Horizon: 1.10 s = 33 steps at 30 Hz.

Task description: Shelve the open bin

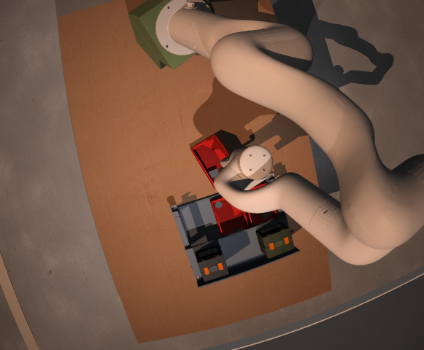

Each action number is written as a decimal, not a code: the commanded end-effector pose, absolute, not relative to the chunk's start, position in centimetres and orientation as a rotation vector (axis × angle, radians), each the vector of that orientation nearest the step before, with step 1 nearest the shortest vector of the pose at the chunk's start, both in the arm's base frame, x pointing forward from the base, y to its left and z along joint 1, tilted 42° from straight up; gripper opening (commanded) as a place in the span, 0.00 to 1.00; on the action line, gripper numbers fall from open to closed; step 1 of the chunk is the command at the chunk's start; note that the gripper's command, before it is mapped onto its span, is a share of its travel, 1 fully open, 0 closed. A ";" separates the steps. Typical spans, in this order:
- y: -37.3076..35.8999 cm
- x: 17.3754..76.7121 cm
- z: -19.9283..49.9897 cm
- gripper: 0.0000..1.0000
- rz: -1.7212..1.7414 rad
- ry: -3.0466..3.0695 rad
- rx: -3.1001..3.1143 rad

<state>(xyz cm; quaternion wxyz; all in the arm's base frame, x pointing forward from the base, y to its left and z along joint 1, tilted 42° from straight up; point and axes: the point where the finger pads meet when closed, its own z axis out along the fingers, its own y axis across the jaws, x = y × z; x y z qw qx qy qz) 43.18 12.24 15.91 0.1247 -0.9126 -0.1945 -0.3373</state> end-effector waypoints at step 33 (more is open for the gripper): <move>12.5 43.7 15.3 0.29 -0.984 -0.567 -2.660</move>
